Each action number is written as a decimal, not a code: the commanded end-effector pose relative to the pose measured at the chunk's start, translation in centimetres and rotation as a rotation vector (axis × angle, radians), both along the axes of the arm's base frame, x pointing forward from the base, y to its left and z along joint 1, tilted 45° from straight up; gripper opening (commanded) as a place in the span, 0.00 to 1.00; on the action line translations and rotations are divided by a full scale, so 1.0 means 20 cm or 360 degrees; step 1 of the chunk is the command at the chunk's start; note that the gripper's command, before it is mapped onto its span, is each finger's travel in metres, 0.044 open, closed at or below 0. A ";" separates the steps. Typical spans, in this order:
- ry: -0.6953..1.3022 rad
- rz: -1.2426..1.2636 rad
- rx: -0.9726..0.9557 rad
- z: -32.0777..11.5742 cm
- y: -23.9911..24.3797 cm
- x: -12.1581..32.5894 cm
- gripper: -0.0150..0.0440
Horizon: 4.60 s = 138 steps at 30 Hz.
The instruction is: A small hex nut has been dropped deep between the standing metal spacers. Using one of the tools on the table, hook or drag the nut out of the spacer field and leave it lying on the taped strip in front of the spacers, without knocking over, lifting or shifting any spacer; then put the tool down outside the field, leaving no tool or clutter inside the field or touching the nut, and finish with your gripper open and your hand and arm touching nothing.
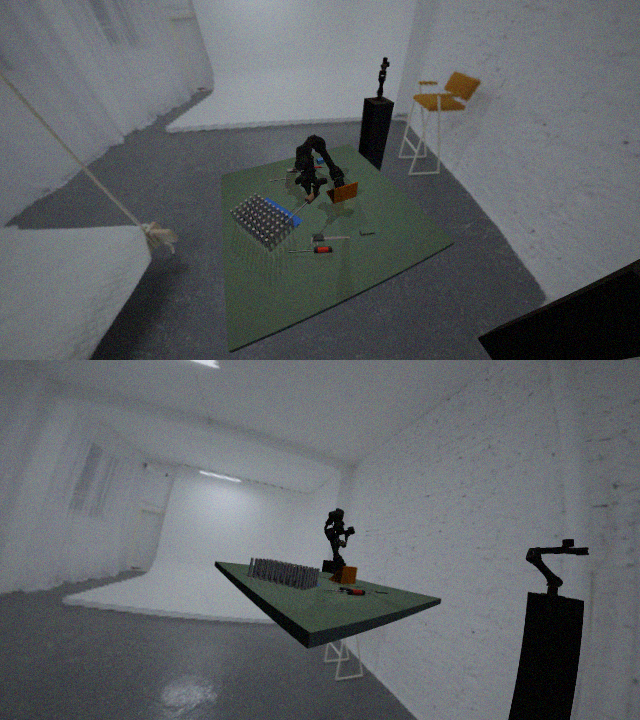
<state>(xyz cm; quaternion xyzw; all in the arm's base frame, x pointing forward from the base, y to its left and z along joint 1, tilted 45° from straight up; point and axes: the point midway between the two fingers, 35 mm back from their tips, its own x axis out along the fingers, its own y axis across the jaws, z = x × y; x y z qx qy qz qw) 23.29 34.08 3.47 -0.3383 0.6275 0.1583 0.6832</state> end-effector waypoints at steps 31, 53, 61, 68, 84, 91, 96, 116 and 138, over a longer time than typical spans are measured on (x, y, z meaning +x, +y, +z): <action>-0.0108 -0.0027 -0.0122 0.72 -1.19 0.33 0.25; -0.0115 -0.0041 -0.0161 0.61 -1.59 0.35 0.25; -0.0120 -0.0041 -0.0162 0.45 -1.76 0.38 0.25; -0.0126 -0.0039 -0.0172 0.31 -1.92 0.37 0.25; -0.0131 -0.0038 -0.0177 0.26 -1.95 0.38 0.25; -0.0132 -0.0038 -0.0176 0.25 -1.94 0.40 0.25; -0.0133 -0.0039 -0.0176 0.25 -1.94 0.42 0.25; -0.0137 -0.0043 -0.0175 0.23 -1.91 0.48 0.25; -0.0139 -0.0045 -0.0174 0.20 -1.88 0.54 0.25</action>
